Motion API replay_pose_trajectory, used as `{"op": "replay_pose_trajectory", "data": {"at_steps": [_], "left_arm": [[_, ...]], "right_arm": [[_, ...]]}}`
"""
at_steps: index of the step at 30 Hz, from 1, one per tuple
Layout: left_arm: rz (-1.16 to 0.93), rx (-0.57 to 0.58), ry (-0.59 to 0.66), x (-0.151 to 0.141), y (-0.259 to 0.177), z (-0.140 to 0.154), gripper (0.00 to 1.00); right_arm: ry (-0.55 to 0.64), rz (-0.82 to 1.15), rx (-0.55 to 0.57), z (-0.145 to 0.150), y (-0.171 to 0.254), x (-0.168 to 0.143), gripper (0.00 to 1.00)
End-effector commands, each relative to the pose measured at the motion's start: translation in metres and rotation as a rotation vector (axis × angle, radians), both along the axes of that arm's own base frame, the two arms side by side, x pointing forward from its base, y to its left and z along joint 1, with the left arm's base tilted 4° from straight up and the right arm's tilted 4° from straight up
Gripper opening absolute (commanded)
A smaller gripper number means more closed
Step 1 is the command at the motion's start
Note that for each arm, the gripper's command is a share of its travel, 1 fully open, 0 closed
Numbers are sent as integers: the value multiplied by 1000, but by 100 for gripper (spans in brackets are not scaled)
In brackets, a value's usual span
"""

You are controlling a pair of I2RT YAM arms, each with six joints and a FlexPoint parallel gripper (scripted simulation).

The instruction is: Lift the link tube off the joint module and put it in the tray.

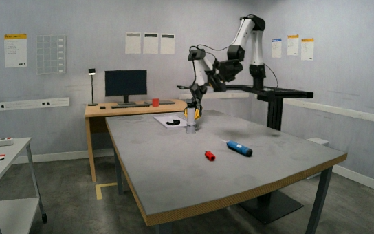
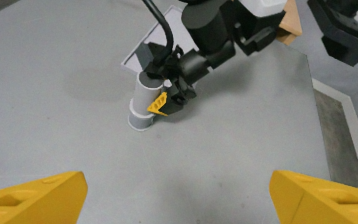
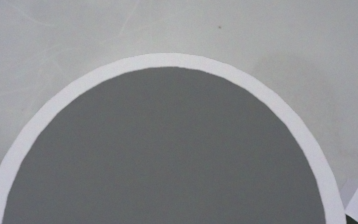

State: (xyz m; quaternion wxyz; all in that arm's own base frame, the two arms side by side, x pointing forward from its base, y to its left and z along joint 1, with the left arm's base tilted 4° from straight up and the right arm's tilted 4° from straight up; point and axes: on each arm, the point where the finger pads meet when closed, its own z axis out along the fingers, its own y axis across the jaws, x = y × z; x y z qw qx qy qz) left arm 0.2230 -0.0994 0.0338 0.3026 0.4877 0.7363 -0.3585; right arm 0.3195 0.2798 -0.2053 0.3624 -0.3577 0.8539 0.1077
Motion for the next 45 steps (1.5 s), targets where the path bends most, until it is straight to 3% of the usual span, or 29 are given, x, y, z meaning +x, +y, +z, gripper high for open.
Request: {"op": "replay_pose_trajectory", "data": {"at_steps": [1, 19, 26, 31, 45], "left_arm": [[1, -5, -13, 2, 0, 3, 100], [1, -5, -13, 2, 0, 3, 100], [1, -5, -13, 2, 0, 3, 100], [1, -5, -13, 2, 0, 3, 100], [1, -5, -13, 2, 0, 3, 100]], "right_arm": [[0, -10, -9, -6, -1, 2, 41], [-89, -2, 84, 41, 20, 20, 42], [-78, 0, 76, 44, 20, 18, 42], [-17, -9, 10, 42, 8, 5, 42], [-26, -7, 19, 47, 9, 6, 42]]}}
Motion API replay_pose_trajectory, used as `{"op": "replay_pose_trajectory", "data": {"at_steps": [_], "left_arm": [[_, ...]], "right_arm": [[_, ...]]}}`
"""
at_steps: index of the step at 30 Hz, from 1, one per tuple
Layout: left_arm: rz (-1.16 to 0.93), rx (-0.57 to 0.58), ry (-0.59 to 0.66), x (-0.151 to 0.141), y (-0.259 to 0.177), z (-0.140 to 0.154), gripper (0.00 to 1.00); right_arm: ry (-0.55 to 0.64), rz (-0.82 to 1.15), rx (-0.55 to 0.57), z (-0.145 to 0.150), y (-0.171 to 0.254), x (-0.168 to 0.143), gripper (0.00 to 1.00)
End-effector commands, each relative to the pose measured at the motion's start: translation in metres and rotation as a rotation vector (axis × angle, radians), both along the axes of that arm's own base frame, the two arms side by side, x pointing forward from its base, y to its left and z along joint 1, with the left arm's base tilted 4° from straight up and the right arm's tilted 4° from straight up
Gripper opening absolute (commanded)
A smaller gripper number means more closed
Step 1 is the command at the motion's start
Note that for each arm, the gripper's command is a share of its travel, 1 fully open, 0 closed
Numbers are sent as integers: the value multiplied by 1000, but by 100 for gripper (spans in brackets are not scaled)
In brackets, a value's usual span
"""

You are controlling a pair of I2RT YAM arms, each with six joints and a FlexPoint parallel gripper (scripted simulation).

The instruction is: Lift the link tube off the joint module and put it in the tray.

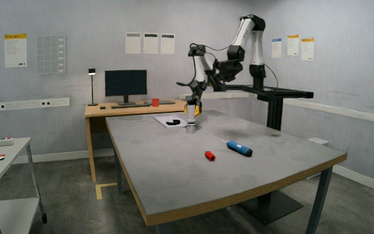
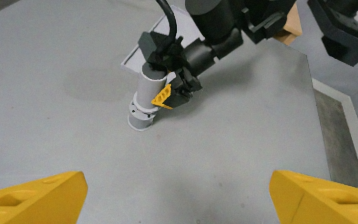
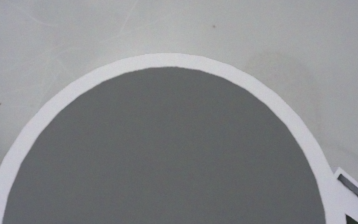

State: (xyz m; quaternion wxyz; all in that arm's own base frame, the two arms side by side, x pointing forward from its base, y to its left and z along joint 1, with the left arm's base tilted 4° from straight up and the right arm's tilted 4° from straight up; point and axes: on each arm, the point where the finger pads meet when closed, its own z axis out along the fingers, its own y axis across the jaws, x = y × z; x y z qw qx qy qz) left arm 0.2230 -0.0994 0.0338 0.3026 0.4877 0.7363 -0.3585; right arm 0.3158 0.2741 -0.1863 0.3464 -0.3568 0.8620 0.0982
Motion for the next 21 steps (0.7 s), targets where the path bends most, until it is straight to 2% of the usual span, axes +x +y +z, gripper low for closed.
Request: {"op": "replay_pose_trajectory", "data": {"at_steps": [1, 8, 12, 17, 21], "left_arm": [[1, -5, -13, 2, 0, 3, 100], [1, -5, -13, 2, 0, 3, 100], [5, -6, -18, 4, 0, 3, 100], [7, 73, -37, 22, 0, -12, 100], [1, 148, -62, 40, -9, -28, 100]], "right_arm": [[-52, 3, 48, 30, 15, 9, 42], [-43, 1, 40, 77, 14, 3, 42], [-39, 5, 31, 85, 13, 1, 42], [-85, 53, 76, 106, 6, 6, 42], [-93, 83, 75, 98, -16, 5, 42]]}}
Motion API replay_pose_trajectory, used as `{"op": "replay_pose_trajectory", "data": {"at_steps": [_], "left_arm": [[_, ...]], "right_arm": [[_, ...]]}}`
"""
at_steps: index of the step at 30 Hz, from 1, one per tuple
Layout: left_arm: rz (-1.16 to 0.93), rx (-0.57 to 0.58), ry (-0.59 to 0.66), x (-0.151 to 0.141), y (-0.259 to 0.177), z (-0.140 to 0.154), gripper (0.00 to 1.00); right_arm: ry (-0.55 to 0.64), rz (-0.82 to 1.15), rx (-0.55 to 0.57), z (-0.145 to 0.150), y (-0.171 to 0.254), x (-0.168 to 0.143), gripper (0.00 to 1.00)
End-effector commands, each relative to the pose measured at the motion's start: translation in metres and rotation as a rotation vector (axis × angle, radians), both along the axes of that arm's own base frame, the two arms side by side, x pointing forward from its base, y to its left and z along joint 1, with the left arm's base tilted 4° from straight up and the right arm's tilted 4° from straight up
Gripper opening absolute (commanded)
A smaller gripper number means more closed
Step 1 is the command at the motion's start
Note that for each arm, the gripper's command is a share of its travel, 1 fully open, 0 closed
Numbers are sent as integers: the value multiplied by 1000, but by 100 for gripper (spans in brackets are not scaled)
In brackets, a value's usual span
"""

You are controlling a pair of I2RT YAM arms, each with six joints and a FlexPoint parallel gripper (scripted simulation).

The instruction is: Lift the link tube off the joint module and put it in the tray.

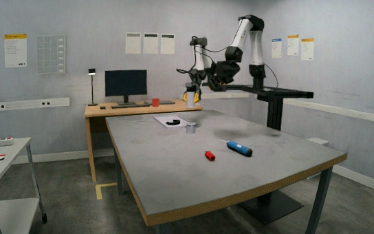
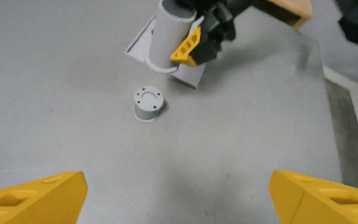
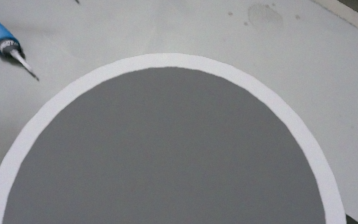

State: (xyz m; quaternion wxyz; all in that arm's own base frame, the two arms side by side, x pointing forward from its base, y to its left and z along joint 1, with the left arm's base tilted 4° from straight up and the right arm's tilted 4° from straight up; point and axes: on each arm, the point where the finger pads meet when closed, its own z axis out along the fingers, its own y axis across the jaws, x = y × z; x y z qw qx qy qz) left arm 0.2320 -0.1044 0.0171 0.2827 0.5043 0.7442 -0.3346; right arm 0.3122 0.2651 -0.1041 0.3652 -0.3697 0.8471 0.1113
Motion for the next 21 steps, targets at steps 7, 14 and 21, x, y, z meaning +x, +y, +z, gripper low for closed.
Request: {"op": "replay_pose_trajectory", "data": {"at_steps": [7, 14, 21], "left_arm": [[24, 188, -137, 69, -36, -37, 100], [67, 221, -291, 102, -137, -63, 100], [96, 86, -382, 69, -256, -74, 100]], "right_arm": [[-56, 96, 29, 0, -57, 3, 42], [8, 121, 0, -27, -148, -10, 42], [38, 92, 13, -41, -230, -10, 42]]}}
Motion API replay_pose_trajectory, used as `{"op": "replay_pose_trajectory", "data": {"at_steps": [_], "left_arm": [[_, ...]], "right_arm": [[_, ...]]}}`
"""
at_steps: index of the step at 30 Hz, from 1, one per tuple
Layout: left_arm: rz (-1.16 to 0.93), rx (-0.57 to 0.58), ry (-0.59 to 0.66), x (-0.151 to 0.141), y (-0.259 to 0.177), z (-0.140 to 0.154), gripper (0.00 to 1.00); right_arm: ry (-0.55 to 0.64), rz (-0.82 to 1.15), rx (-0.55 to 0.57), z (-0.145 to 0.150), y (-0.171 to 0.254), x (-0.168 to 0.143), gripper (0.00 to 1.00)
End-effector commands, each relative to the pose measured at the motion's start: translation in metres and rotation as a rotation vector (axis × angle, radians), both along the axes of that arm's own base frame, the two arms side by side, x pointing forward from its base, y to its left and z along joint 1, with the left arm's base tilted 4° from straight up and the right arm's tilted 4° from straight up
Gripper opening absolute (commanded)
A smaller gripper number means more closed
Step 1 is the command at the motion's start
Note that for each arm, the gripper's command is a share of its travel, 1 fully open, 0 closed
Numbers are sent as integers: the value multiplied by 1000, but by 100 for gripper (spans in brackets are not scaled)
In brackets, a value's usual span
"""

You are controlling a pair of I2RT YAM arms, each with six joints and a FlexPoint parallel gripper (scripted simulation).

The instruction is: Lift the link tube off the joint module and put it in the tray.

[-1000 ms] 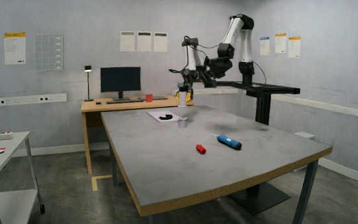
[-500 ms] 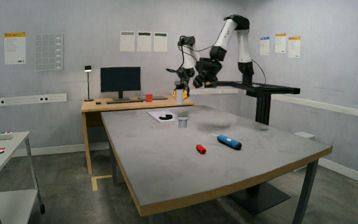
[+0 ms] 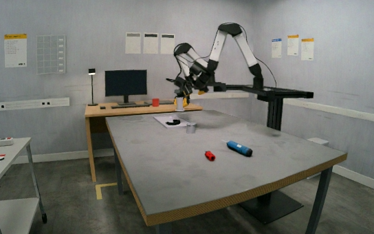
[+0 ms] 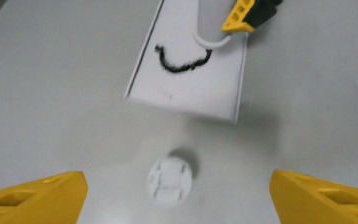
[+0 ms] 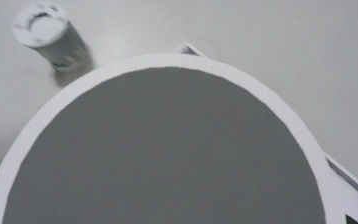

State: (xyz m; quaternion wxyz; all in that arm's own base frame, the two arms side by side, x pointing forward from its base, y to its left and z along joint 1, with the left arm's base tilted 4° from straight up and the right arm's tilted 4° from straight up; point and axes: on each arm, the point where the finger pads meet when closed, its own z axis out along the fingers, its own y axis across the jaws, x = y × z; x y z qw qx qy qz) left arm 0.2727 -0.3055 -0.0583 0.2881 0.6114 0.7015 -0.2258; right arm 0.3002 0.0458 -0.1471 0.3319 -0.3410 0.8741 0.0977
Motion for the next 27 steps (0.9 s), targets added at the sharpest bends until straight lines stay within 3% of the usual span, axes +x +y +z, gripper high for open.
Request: {"op": "replay_pose_trajectory", "data": {"at_steps": [1, 8, 14, 23, 27], "left_arm": [[203, -138, -181, 28, -55, 1, 100], [220, -319, -183, -31, -129, 0, 100], [135, -364, -138, -90, -156, -16, 100], [92, -413, -150, -105, -168, 5, 100], [99, -381, -139, -110, -168, -8, 100]], "right_arm": [[-33, 162, 51, 2, -11, 2, 42], [-21, 126, 73, -9, -74, 1, 42], [-26, 90, 81, -17, -130, 4, 42], [-44, 66, 71, -23, -173, 11, 42], [-71, 55, 49, -31, -193, 17, 42]]}}
